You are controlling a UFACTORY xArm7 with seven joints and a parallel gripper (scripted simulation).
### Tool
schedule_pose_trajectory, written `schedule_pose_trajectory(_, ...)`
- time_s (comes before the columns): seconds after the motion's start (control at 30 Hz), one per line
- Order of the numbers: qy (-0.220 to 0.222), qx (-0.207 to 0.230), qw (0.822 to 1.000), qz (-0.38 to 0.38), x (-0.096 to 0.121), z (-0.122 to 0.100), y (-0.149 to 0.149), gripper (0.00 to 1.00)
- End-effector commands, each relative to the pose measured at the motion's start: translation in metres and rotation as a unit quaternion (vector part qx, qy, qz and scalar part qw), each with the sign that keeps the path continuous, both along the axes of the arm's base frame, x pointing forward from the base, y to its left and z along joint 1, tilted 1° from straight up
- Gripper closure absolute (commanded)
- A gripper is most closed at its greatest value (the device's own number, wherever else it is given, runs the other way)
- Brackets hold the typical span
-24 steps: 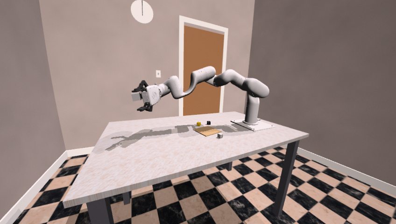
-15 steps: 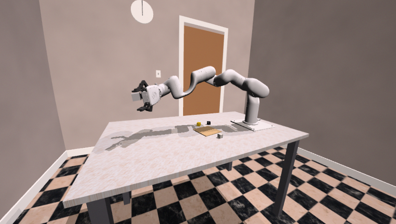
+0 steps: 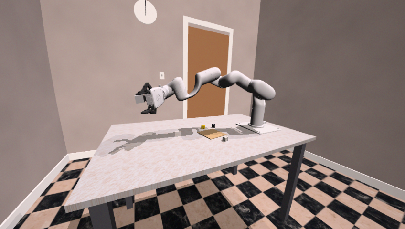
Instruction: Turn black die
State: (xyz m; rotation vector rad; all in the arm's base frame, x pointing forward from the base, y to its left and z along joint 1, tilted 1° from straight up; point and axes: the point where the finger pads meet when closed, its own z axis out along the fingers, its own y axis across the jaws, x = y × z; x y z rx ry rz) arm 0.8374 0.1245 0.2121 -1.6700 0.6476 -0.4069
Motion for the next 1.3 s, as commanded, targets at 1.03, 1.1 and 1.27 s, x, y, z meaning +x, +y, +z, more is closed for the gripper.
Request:
schedule_pose_trajectory(1.03,0.075,-0.426,0.882,0.185,-0.174,-0.052,-0.074,0.0)
schedule_pose_trajectory(1.1,0.079,-0.439,0.874,0.192,-0.183,-0.053,-0.081,0.0)
schedule_pose_trajectory(1.27,0.097,-0.493,0.836,0.22,-0.225,-0.056,-0.113,0.0)
